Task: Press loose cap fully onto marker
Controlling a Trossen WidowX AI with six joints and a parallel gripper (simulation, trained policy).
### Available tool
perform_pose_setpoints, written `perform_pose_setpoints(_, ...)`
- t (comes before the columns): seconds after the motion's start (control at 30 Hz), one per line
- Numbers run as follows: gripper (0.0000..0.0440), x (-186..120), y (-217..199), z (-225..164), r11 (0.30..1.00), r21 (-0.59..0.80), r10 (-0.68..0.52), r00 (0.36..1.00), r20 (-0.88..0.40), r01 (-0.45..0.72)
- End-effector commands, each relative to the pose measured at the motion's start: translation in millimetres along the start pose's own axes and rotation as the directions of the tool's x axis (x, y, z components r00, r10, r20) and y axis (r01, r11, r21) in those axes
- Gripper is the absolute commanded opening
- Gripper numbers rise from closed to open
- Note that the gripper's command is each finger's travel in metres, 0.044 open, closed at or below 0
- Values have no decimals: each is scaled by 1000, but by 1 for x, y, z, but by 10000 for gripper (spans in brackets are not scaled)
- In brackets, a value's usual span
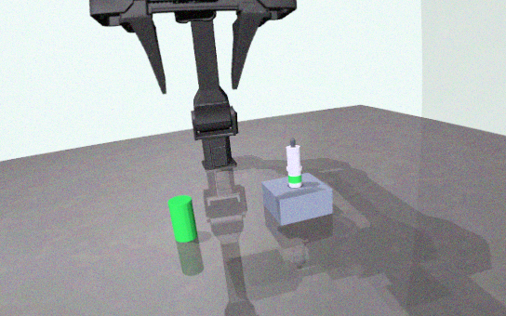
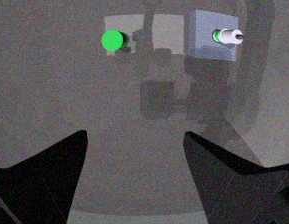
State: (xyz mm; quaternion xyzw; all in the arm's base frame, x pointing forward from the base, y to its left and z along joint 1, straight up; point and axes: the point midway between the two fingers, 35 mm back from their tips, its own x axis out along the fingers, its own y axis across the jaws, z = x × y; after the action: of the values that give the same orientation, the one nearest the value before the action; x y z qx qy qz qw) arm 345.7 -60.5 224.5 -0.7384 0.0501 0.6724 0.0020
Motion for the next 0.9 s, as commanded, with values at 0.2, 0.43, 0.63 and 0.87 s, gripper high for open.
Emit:
perform_pose_setpoints(0.2,321,15,7,5,1000,10,-15,998,55,14)
perform_pose_setpoints(0.43,321,26,12,9,1000,21,-25,995,96,23)
perform_pose_setpoints(0.63,321,36,16,14,999,31,-36,991,132,32)
perform_pose_setpoints(0.87,321,48,20,20,998,45,-53,983,175,46)
